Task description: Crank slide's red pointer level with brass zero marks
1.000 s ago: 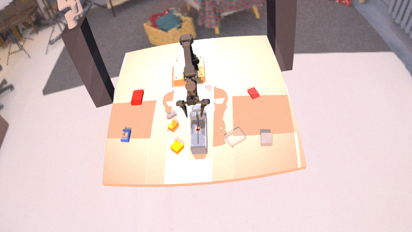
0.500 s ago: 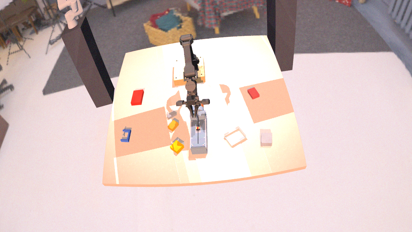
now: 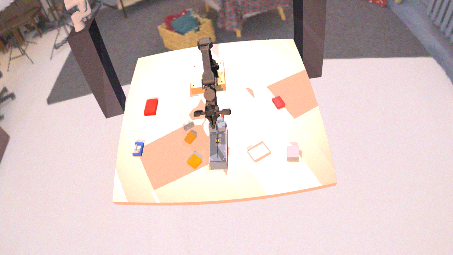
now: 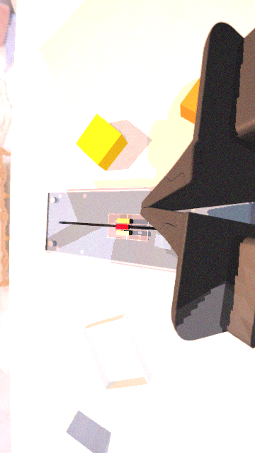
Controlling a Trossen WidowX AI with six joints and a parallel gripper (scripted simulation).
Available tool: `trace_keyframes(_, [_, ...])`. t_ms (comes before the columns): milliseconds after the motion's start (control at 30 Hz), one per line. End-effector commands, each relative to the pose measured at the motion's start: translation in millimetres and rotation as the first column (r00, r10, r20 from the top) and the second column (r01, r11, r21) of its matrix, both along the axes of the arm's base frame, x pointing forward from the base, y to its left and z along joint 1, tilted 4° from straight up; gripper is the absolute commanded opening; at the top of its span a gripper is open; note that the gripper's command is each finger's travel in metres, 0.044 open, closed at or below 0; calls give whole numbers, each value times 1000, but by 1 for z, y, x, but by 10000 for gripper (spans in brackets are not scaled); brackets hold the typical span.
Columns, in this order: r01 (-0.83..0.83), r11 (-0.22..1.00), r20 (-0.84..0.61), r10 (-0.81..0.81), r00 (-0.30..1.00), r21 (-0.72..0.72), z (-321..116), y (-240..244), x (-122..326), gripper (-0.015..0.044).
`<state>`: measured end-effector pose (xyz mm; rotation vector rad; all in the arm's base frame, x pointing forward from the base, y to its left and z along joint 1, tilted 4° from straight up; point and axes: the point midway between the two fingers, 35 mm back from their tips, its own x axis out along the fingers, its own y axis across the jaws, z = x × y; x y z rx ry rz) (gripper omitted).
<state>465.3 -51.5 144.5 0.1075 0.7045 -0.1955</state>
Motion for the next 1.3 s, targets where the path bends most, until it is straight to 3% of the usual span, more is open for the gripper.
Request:
trace_keyframes(0, [0, 1000, 0, 0, 1000, 0, 0, 0, 0, 0])
trace_keyframes(33, [0, 1000, 0, 0, 1000, 0, 0, 0, 0, 0])
trace_keyframes(600, [0, 1000, 0, 0, 1000, 0, 0, 0, 0, 440])
trace_keyframes(633, [0, 1000, 0, 0, 1000, 0, 0, 0, 0, 440])
trace_keyframes(1167, [0, 1000, 0, 0, 1000, 0, 0, 0, 0, 20])
trace_keyframes(1267, [0, 1000, 0, 0, 1000, 0, 0, 0, 0, 0])
